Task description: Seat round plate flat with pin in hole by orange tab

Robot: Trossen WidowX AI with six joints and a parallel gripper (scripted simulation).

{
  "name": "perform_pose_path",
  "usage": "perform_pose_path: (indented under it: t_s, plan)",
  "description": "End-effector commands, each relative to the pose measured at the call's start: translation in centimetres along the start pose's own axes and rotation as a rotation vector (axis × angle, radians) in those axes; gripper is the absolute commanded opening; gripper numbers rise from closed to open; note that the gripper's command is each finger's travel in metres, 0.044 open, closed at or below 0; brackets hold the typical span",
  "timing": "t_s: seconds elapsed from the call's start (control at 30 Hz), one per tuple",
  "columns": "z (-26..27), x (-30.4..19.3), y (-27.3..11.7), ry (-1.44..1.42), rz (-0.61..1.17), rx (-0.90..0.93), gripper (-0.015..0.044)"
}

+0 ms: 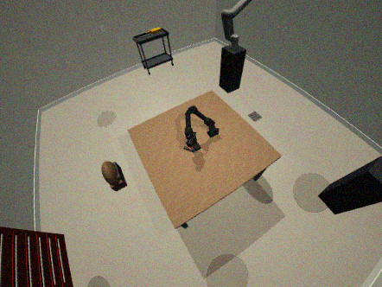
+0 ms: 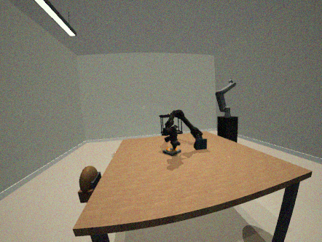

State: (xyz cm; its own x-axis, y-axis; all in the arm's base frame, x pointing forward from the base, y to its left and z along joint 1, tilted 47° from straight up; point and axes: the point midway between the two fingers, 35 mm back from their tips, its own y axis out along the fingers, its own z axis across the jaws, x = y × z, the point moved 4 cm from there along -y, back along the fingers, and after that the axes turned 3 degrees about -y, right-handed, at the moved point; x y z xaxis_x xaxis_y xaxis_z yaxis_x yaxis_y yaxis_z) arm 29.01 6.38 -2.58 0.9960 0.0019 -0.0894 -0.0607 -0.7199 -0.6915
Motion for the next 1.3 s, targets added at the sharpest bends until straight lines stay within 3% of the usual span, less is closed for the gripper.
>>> perform_pose_path:
  t_s: [0.0,1.27]
  plan:
    - [-0.1,0.7,-0.1,0.002,-0.005,-0.002,0.0000]
    - [-1.5,4.2,-0.4,0.003,-0.006,-0.003,0.0000]
